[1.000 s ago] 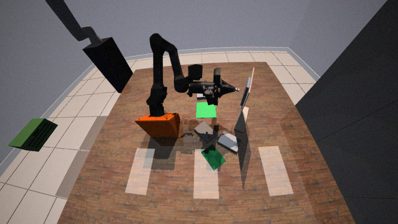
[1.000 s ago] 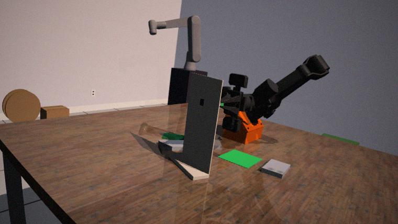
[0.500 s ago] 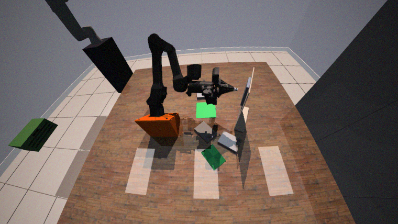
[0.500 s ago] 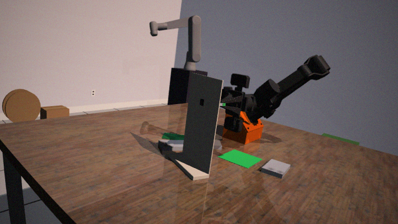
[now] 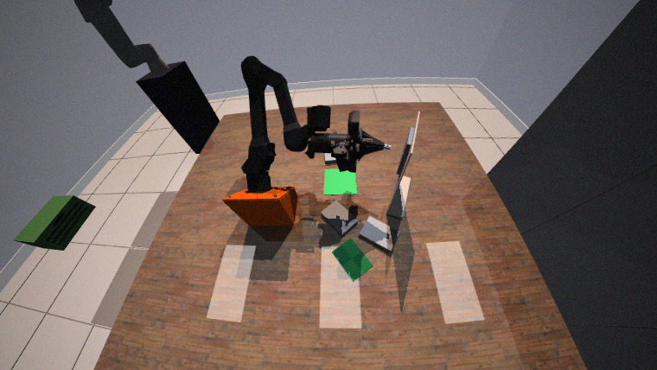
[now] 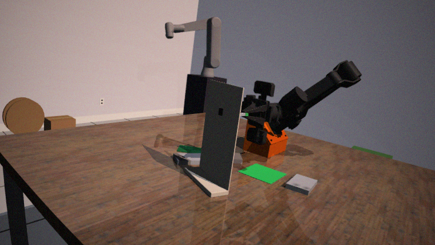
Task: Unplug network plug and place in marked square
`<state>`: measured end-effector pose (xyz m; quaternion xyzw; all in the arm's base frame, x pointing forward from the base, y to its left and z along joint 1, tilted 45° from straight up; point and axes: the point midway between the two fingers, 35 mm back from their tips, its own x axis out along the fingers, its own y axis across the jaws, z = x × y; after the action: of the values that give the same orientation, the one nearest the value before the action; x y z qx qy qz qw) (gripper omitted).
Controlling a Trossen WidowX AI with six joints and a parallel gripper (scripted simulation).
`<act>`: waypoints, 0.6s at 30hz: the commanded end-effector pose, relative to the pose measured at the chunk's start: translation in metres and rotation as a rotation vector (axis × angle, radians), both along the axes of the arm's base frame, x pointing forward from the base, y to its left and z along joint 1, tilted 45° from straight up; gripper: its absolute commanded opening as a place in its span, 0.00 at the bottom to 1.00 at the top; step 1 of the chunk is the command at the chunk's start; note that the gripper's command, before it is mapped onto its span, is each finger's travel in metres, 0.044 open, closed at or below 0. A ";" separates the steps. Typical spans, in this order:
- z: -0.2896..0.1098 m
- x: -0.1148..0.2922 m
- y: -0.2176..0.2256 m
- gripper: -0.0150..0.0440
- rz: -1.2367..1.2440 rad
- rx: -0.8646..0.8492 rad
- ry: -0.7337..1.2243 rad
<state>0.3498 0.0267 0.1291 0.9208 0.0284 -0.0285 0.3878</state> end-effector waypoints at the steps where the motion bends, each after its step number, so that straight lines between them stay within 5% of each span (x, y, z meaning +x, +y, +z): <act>1: 0.000 -0.002 0.000 0.25 -0.004 0.001 0.003; 18: 0.002 -0.008 0.002 0.25 -0.004 0.002 0.003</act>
<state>0.3436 0.0286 0.1315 0.9206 0.0285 -0.0288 0.3883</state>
